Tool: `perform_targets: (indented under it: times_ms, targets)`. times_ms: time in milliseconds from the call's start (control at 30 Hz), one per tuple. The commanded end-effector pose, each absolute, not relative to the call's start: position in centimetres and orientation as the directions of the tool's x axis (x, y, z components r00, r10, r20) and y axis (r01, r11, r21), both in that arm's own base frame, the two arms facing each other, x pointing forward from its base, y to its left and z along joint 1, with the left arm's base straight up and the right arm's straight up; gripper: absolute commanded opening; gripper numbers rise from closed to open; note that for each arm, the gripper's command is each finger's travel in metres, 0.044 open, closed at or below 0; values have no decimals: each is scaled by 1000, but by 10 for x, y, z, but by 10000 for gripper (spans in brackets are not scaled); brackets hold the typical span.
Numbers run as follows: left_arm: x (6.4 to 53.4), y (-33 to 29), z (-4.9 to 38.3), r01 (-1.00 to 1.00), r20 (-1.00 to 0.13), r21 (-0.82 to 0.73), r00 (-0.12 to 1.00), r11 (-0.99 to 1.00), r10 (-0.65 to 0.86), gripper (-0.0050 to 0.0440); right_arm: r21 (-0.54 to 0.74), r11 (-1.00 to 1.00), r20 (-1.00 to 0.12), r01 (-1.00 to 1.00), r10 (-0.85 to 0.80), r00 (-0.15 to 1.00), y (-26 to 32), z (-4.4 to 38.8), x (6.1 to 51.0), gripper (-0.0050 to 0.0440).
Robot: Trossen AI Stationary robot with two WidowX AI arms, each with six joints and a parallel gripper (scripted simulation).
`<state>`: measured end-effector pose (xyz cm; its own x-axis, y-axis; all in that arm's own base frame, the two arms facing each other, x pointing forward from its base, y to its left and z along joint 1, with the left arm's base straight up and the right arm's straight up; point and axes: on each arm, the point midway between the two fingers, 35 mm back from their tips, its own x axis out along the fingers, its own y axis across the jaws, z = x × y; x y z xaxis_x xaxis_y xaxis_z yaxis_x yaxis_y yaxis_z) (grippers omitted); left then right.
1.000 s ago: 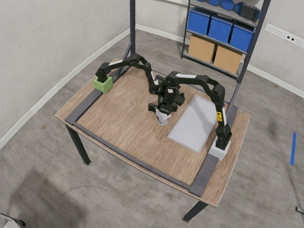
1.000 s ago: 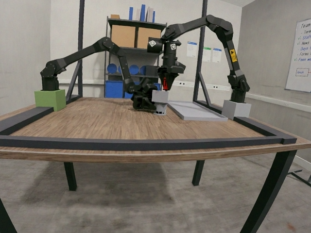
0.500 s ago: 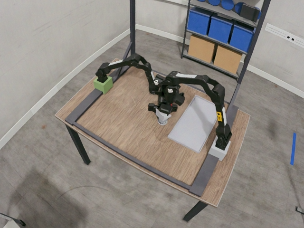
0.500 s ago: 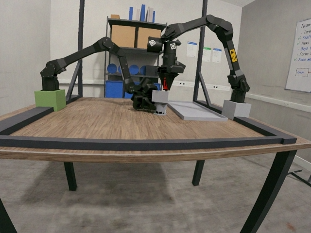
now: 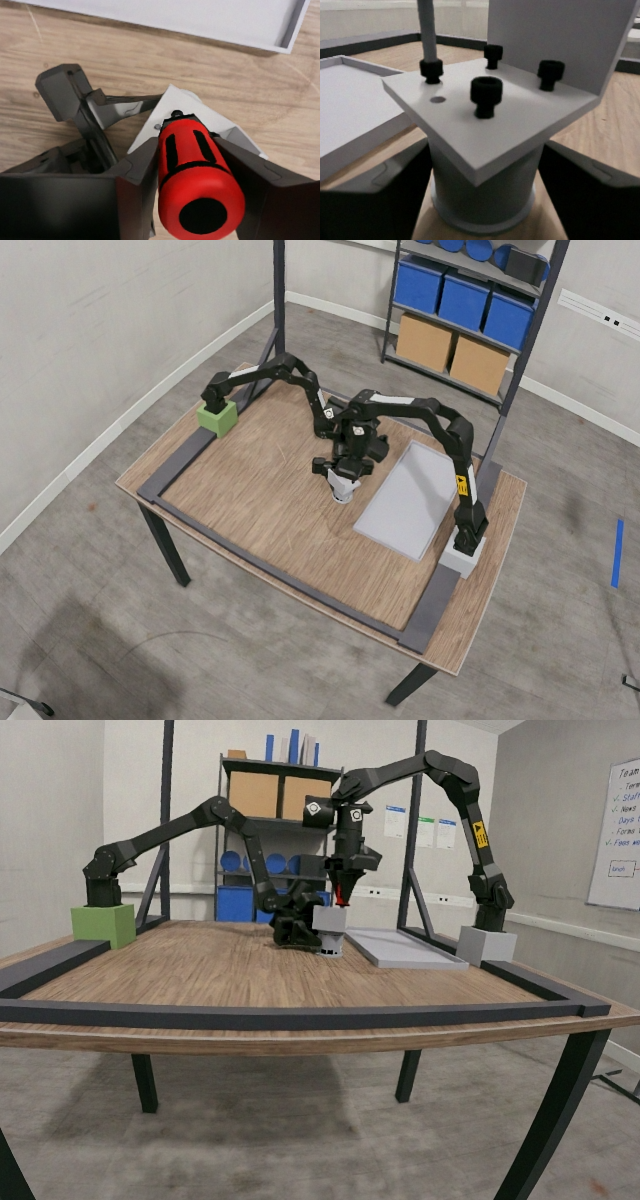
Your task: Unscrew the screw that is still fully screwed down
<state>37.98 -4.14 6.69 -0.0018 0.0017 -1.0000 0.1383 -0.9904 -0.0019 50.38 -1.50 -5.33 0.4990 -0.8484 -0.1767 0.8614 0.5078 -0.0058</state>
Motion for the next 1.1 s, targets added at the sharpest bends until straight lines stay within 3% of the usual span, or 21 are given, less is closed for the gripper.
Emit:
perform_targets:
  times_ms: [0,1067]
  targets:
    - [384,-42,78,136,-1000,9,31,-991,-5,130,28,503,-165,864,-850,500,-16,-39,510,245]
    - [381,-42,67,135,-1000,5,7,-991,-4,130,28,503,-165,864,-850,500,-16,-39,510,245]
